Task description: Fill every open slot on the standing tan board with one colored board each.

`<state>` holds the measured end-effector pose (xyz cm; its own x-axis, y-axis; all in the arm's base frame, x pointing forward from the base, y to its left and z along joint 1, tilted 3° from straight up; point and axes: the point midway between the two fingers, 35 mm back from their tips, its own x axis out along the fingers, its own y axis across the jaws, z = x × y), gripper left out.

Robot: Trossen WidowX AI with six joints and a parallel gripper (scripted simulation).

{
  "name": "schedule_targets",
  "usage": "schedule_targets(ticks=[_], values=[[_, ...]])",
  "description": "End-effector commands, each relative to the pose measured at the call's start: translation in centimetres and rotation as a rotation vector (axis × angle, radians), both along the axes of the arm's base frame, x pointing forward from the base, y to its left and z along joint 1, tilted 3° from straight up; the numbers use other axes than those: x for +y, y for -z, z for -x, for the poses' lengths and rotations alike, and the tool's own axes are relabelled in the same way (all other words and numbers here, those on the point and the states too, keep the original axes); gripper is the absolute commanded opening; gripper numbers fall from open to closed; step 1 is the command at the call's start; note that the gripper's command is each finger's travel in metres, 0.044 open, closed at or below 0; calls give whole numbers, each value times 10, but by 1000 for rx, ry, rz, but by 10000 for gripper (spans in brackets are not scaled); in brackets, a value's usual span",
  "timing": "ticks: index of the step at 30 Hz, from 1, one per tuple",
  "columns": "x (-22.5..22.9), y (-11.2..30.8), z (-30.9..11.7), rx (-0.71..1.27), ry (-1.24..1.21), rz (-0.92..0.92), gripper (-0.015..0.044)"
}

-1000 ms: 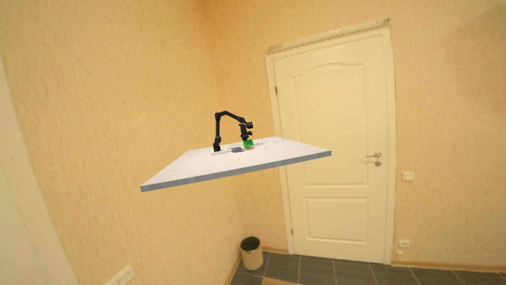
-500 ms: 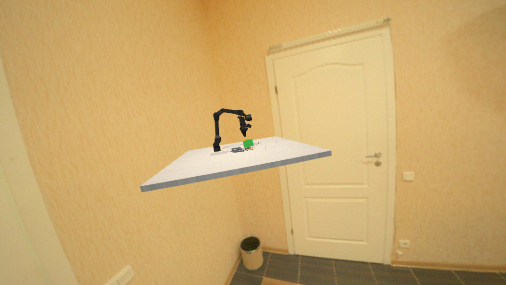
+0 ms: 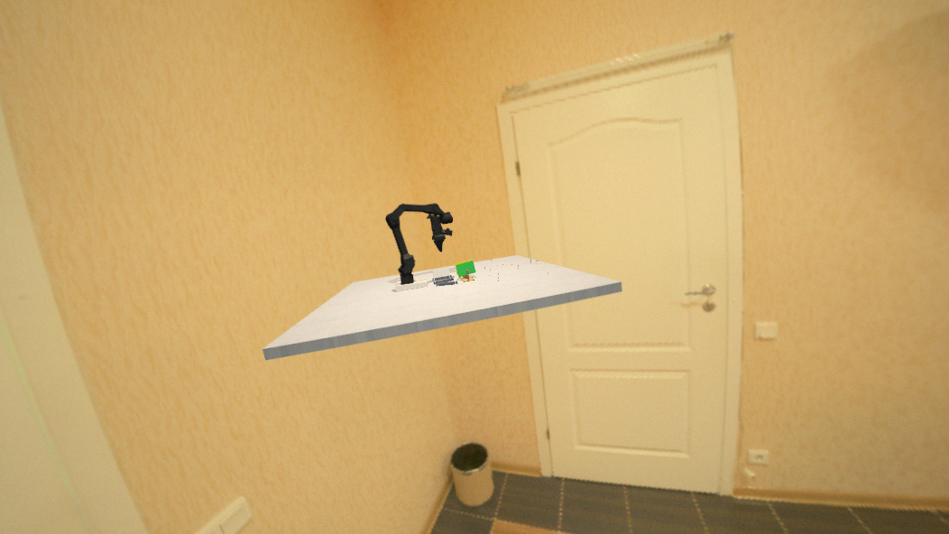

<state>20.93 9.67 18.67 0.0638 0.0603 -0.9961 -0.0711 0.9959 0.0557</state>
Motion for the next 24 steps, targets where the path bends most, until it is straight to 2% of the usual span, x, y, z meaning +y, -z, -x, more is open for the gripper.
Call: schedule_targets(ticks=[1,7,13,24], values=[[11,0,36,18,2,9,184],[13,7,37,19,2,9,184],[15,65,35,19,2,9,184],[16,82,37,19,2,9,184]])
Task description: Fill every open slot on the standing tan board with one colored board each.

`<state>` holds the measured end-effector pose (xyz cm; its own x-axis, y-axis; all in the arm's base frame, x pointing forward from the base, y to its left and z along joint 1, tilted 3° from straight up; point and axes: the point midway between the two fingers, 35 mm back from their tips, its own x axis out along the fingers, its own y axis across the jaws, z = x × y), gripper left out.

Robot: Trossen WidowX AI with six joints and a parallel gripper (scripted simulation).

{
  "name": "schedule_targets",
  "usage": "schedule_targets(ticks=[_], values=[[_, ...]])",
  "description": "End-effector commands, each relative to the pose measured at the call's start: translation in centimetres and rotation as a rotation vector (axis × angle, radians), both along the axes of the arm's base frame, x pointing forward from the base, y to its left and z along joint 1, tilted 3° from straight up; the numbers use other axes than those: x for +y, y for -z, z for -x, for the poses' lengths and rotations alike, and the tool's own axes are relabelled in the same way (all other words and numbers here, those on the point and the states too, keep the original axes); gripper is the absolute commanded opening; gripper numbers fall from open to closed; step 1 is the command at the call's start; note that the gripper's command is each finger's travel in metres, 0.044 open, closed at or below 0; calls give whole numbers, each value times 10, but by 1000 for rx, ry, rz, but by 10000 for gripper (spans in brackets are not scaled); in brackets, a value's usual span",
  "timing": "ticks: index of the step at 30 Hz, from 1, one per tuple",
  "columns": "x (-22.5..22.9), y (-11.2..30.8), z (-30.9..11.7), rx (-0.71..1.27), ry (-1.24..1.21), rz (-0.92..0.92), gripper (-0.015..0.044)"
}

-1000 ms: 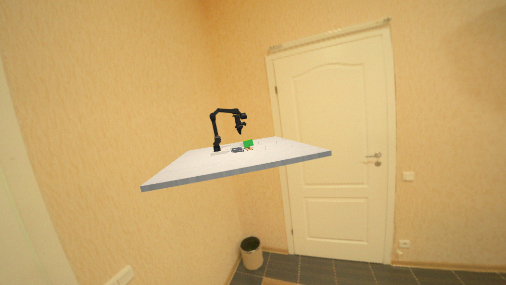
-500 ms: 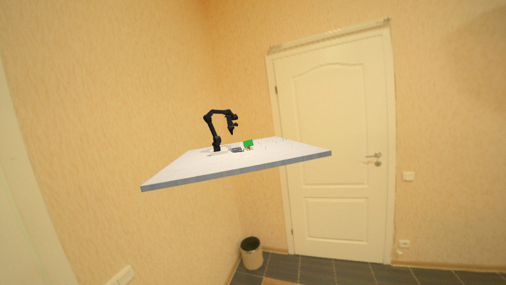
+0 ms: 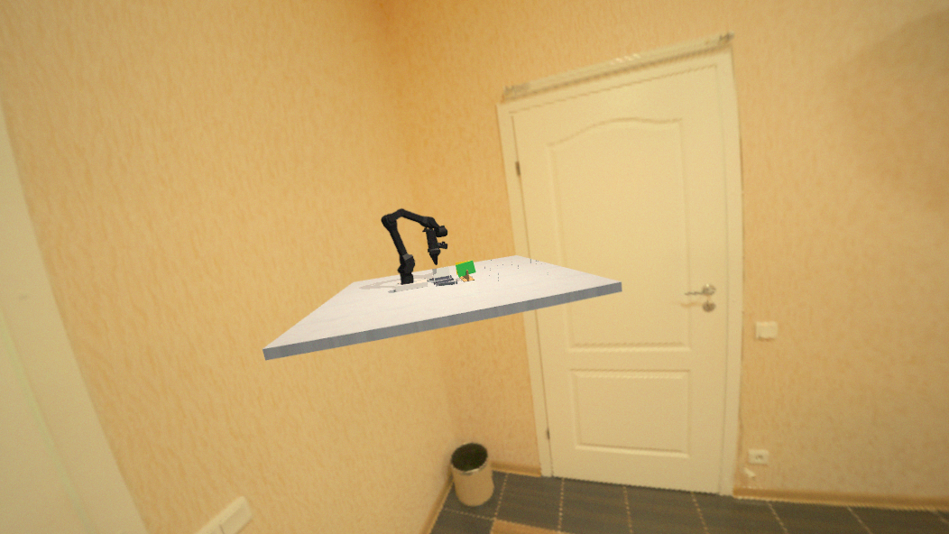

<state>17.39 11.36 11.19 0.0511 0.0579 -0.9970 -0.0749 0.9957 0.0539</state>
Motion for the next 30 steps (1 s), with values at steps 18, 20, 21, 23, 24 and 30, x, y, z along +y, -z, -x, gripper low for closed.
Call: schedule_targets(ticks=[18,20,21,23,24,30], values=[[0,30,1,7,6,7,184],[0,32,1,7,6,7,184],[0,34,1,7,6,7,184],[0,37,1,7,6,7,184],[0,38,1,7,6,7,184],[1,47,0,7,6,7,184]])
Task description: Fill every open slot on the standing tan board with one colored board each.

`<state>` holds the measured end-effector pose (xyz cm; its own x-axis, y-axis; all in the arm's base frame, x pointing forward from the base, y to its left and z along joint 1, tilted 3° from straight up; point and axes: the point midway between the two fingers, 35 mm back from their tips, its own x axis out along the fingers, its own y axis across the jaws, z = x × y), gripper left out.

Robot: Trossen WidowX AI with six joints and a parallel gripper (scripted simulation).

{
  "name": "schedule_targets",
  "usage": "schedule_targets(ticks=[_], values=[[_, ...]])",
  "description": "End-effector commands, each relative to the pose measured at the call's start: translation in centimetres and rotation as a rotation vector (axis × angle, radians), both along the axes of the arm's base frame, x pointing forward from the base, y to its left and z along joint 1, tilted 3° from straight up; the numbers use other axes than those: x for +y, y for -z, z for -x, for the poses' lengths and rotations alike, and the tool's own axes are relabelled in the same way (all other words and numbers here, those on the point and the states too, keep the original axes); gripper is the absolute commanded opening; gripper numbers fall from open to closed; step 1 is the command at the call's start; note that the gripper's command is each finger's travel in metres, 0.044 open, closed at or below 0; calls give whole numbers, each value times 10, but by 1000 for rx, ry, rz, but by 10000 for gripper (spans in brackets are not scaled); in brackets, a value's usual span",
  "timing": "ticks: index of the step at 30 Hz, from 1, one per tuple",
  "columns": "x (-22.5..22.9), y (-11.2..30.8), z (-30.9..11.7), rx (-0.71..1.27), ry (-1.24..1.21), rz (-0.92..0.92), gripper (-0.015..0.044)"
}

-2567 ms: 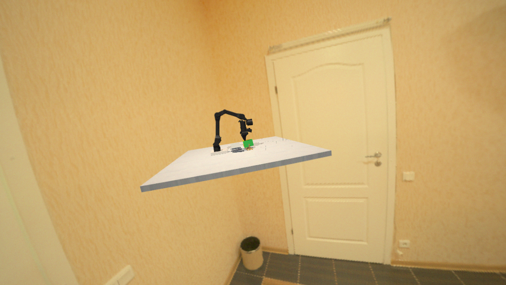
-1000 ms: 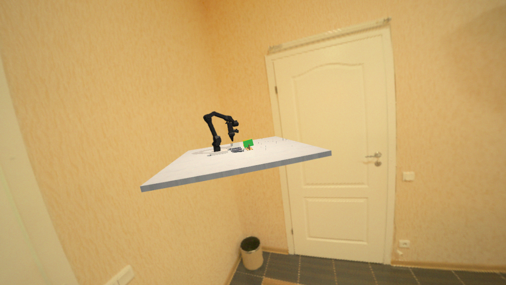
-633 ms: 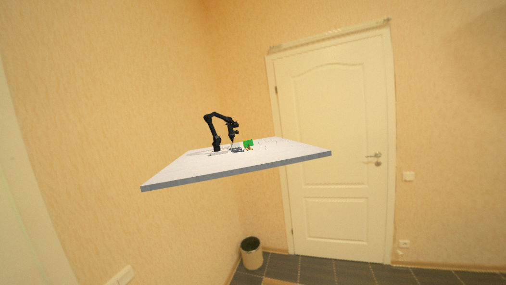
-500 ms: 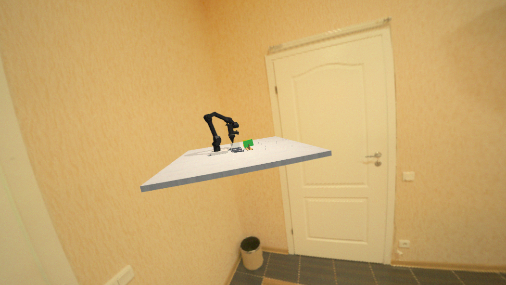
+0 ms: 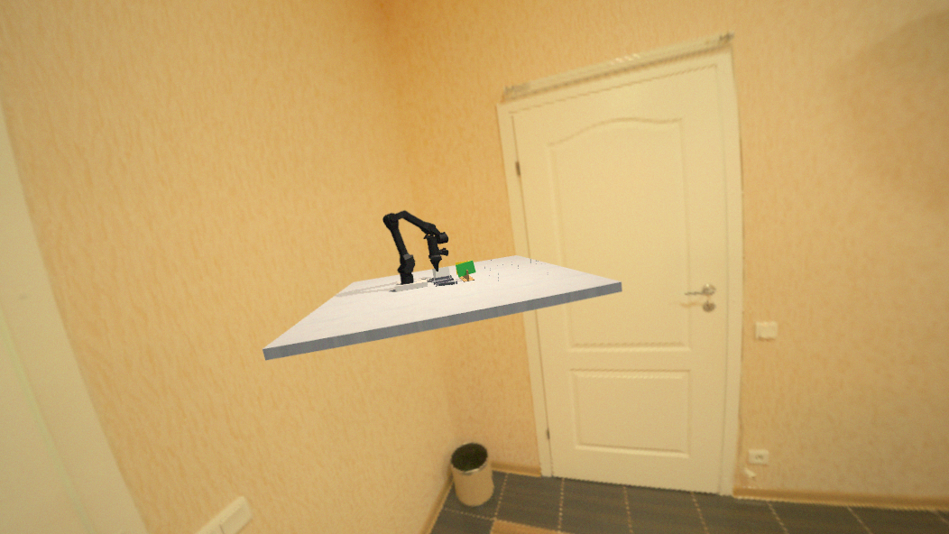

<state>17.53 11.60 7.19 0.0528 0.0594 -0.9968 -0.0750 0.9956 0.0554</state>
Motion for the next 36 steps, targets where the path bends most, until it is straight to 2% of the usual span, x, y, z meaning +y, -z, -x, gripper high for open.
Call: schedule_targets(ticks=[1,17,23,27,36], values=[[-2,9,2,8,6,8,184],[0,29,1,9,6,8,184],[0,29,1,9,6,8,26],[0,29,1,9,6,8,0],[-1,25,1,8,6,8,0]])
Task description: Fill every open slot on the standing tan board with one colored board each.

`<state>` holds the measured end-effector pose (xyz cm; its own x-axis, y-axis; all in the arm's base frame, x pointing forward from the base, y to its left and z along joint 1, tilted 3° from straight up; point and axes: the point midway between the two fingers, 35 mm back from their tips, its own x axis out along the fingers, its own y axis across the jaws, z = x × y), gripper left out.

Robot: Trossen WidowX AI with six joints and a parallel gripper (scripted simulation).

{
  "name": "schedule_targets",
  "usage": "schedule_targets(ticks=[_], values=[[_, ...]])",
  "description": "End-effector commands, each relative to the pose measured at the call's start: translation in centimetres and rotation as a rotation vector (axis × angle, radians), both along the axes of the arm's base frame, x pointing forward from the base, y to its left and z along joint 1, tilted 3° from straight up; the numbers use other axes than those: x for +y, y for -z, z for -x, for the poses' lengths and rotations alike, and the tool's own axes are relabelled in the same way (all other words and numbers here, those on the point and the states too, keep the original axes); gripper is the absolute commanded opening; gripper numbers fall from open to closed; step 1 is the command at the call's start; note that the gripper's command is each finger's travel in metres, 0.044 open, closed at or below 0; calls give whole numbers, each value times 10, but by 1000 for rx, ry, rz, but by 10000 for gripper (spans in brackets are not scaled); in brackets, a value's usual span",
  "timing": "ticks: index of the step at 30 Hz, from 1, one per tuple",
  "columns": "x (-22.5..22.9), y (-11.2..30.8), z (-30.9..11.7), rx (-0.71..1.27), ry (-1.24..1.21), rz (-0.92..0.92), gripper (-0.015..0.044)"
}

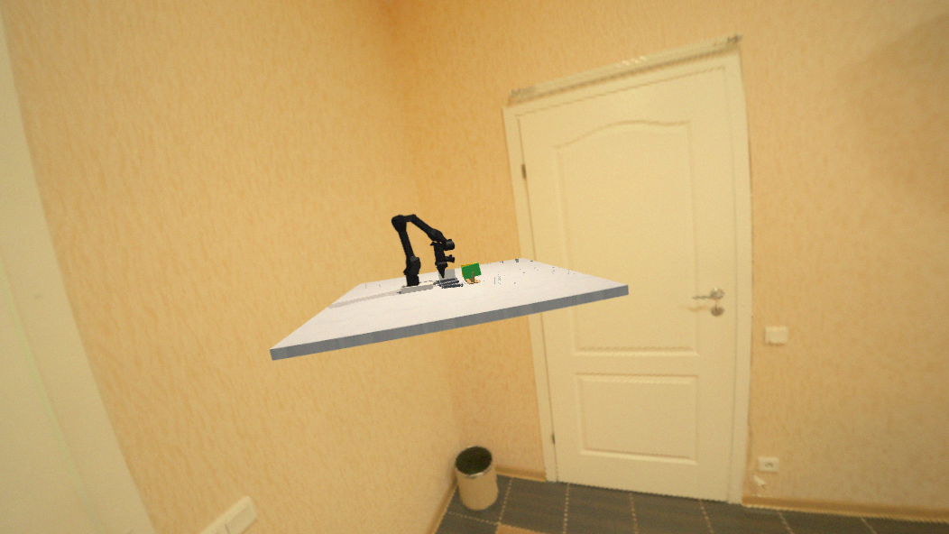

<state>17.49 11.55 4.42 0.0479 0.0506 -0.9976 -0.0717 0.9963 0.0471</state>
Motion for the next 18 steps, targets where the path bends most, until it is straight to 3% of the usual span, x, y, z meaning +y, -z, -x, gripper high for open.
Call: schedule_targets(ticks=[1,18], values=[[0,-5,1,3,3,0,0],[-2,-38,2,3,3,0,0]])
